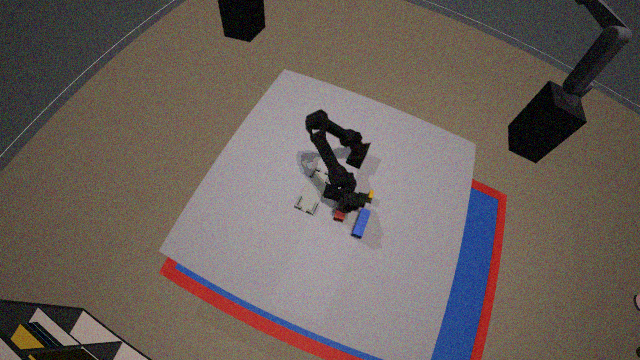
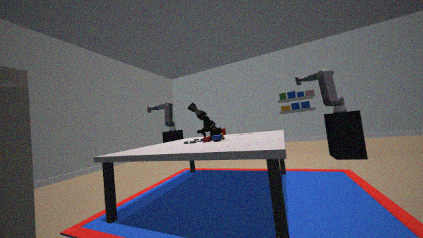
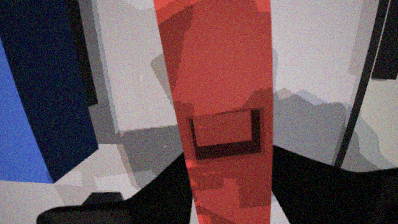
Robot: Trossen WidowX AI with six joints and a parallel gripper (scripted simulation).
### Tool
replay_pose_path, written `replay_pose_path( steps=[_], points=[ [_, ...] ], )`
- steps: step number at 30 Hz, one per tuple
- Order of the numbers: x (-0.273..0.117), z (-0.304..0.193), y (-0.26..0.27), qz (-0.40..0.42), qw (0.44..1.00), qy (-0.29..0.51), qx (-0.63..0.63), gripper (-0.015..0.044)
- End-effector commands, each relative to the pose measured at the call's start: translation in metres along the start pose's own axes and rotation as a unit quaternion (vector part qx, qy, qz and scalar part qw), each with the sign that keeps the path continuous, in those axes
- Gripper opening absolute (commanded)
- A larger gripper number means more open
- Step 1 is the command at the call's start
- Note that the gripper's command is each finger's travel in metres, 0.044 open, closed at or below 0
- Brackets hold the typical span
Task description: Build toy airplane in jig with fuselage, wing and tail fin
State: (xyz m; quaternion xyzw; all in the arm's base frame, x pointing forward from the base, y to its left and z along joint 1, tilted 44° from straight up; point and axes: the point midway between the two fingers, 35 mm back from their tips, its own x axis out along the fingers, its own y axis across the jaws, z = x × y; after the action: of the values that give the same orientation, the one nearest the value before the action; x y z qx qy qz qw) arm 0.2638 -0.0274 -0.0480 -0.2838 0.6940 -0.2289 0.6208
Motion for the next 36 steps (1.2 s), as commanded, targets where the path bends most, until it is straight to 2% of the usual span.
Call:
replay_pose_path(
  steps=[1, 4, 36],
  points=[
    [0.0, 0.001, -0.001, -0.002, 1.0, -0.001, -0.001, 0.0078],
    [-0.006, 0.002, 0.0, -0.001, 1.0, -0.002, -0.001, 0.0],
    [-0.104, 0.006, 0.003, 0.003, 1.0, -0.004, -0.004, 0.0]
  ],
)
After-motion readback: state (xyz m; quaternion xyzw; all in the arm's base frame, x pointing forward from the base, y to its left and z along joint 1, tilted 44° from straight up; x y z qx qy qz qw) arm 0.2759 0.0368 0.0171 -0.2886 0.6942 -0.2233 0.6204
